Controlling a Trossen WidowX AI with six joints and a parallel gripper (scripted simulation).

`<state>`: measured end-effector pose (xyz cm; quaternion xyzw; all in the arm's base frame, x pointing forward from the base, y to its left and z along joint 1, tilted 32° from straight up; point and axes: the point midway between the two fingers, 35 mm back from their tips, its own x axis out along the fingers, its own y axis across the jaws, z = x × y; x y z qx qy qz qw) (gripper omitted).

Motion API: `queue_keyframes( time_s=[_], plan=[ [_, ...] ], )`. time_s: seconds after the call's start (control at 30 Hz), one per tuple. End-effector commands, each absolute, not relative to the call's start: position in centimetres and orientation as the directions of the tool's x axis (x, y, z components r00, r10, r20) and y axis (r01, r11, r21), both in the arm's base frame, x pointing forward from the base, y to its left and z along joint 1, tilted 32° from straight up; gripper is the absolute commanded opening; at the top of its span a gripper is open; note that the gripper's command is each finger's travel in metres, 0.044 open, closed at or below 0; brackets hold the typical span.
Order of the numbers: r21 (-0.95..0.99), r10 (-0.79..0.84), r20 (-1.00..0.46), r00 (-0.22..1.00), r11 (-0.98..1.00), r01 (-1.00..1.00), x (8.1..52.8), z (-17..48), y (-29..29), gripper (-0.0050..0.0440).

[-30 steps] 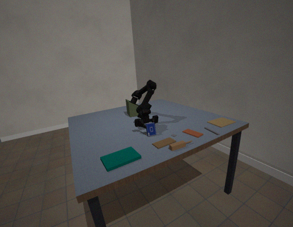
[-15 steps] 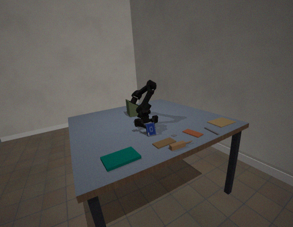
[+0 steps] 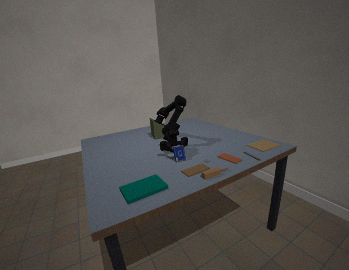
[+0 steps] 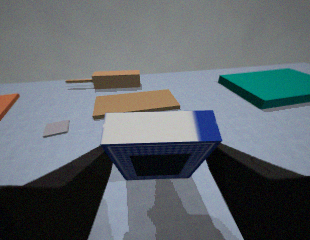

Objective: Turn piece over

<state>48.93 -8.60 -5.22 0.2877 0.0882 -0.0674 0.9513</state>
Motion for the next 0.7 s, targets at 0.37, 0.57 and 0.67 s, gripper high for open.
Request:
queue_keyframes(
  time_s=[0.37,0.57,0.67],
  plan=[
    [0.536,-0.066,-0.219,0.973,0.826,0.176,48.25,-5.74,-8.12,0.0],
    [0.536,-0.073,-0.207,0.976,0.826,0.176,48.52,-5.58,-8.27,0.0],
    [0.536,-0.069,-0.212,0.975,0.826,0.175,48.24,-5.68,-8.15,0.0]
  ],
)
